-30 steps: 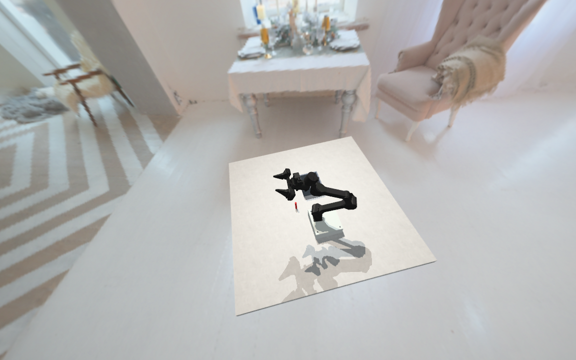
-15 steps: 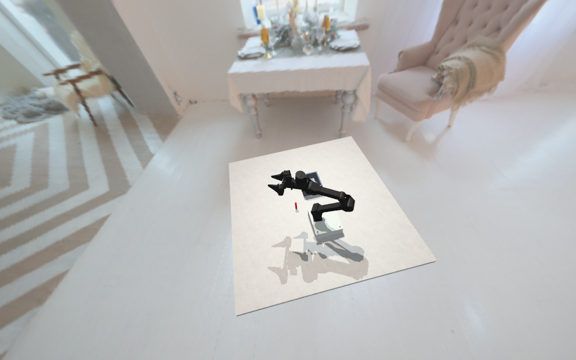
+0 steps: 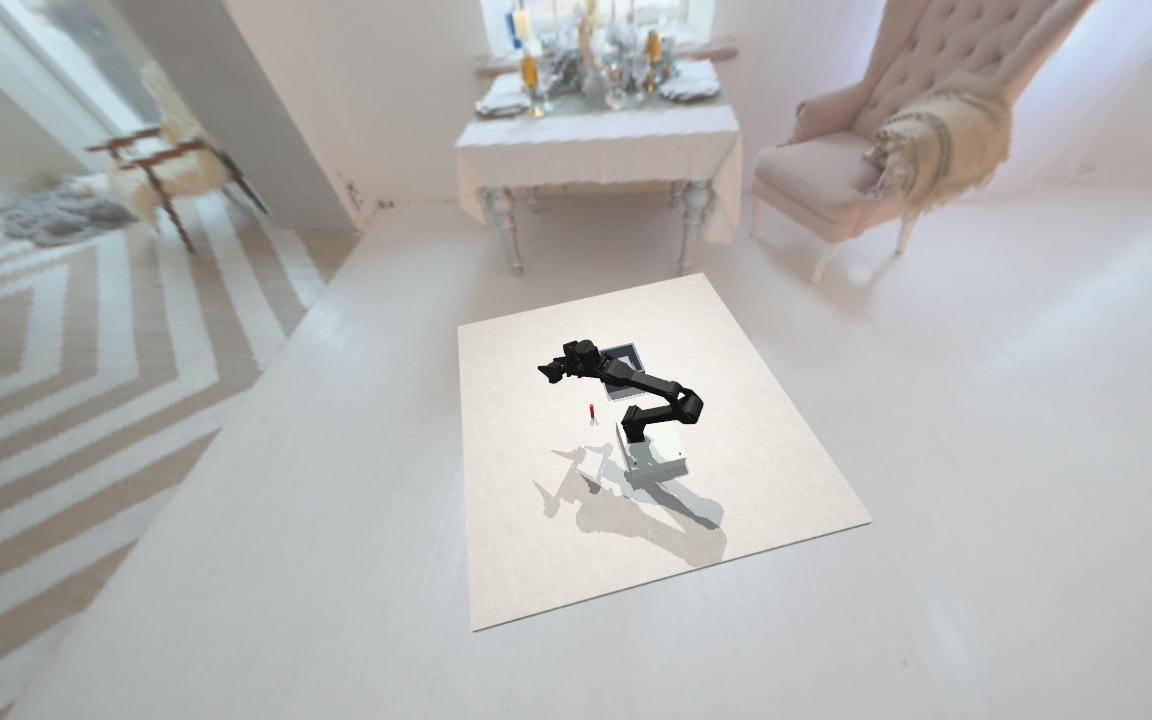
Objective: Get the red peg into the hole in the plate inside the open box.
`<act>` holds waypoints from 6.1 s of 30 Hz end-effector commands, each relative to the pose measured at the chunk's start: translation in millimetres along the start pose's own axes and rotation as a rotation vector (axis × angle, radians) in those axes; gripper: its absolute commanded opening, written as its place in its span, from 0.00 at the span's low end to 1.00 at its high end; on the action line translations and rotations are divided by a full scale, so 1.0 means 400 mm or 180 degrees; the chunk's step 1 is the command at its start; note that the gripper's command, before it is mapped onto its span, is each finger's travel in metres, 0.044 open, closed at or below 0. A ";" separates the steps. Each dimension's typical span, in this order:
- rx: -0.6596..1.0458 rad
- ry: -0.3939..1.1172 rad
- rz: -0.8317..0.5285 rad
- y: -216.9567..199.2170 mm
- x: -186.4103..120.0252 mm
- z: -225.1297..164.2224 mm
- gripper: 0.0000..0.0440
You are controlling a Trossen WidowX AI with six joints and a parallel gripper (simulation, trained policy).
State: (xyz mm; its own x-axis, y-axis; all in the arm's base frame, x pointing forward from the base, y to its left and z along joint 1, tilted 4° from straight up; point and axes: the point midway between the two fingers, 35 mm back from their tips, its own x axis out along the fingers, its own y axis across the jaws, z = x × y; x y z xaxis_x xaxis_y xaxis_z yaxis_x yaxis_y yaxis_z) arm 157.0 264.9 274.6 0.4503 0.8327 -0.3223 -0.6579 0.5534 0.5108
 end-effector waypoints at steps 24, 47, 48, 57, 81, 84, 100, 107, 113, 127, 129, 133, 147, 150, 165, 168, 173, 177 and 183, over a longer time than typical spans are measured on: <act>0.1698 0.1055 -0.2124 -0.331 -0.003 -0.250 1.00; 0.3079 0.1417 -0.3832 -0.479 -0.077 -0.448 0.96; 0.3119 0.1410 -0.3865 -0.483 -0.076 -0.455 0.96; 0.3415 0.1307 -0.4006 -0.521 -0.054 -0.524 0.95; 0.3940 0.1354 -0.4077 -0.554 -0.027 -0.616 0.13; 0.3939 0.1363 -0.4070 -0.556 -0.026 -0.606 0.02; 0.3392 0.1119 -0.3967 -0.558 -0.036 -0.459 0.01; 0.3218 0.0973 -0.3935 -0.566 -0.041 -0.371 0.00; 0.3146 0.0834 -0.3934 -0.581 -0.049 -0.294 0.00; 0.3258 0.0536 -0.4060 -0.677 -0.100 -0.172 0.00; 0.3292 0.0499 -0.4082 -0.694 -0.109 -0.161 0.00; 0.3360 0.0433 -0.4121 -0.727 -0.127 -0.145 0.00; 0.3628 0.0285 -0.4219 -0.844 -0.176 -0.122 0.01; 0.3689 0.0282 -0.4227 -0.866 -0.182 -0.124 0.02; 0.3861 0.0502 -0.4289 -0.962 -0.172 -0.193 0.21; 0.3834 0.0620 -0.4325 -0.976 -0.172 -0.208 0.33; 0.3811 0.0617 -0.4321 -1.004 -0.164 -0.196 0.45; 0.3769 0.0630 -0.4312 -1.028 -0.161 -0.181 0.61; 0.3706 0.0623 -0.4322 -1.065 -0.164 -0.157 0.85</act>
State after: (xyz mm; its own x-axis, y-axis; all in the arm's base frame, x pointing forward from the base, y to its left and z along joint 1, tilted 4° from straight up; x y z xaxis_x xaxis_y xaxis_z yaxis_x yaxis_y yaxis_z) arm 364.8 -20.2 29.1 0.1314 -0.1018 -0.9861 0.8316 0.5528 0.0538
